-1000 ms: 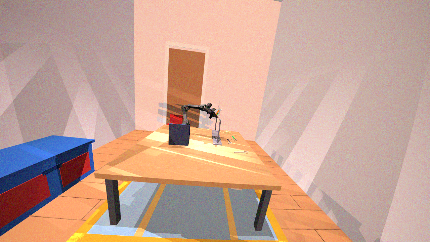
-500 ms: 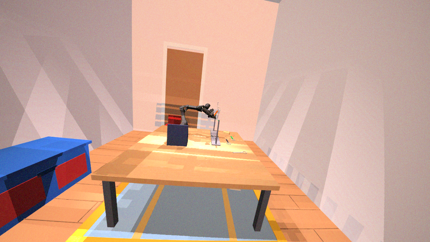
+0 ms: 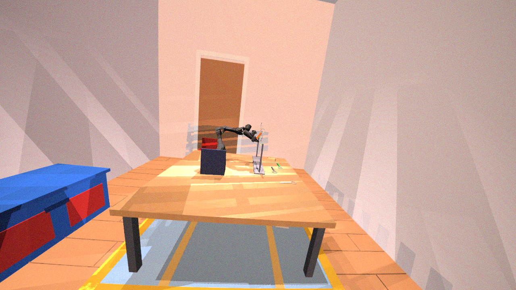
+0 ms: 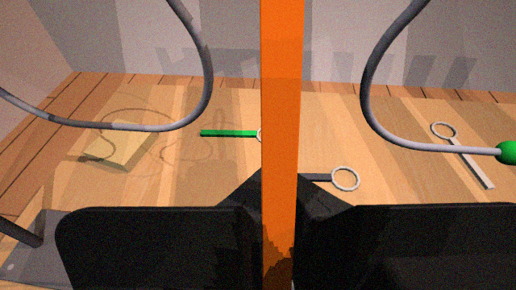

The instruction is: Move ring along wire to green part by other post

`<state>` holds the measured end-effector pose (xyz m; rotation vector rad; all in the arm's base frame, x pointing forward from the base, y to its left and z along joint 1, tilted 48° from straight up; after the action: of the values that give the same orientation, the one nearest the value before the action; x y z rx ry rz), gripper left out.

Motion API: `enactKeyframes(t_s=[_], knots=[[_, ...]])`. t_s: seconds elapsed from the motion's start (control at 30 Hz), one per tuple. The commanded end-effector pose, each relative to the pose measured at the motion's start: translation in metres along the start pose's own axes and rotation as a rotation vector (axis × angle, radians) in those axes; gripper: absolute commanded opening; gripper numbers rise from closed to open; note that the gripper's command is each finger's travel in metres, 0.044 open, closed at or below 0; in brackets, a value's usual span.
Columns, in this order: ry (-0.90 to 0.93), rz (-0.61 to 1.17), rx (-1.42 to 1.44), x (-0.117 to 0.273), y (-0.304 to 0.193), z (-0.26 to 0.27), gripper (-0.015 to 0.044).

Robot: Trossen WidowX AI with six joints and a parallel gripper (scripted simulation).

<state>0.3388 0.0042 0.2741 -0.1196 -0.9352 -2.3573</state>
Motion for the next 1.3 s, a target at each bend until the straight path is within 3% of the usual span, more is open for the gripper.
enactKeyframes(t_s=[0.0,1.27], knots=[[0.040,-0.003,-0.080,-0.001,-0.003,0.002,-0.0150],[0.415,-0.091,-0.736,0.000,0.006,0.033,-0.0150]])
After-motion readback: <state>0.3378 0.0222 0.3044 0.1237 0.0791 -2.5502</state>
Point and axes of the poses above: the point midway between the two fingers, 35 mm back from their tips, its own x axis back along the fingers, its own z axis across the jaws, y = z × x, the point moved 5 cm from there along x, back along the fingers
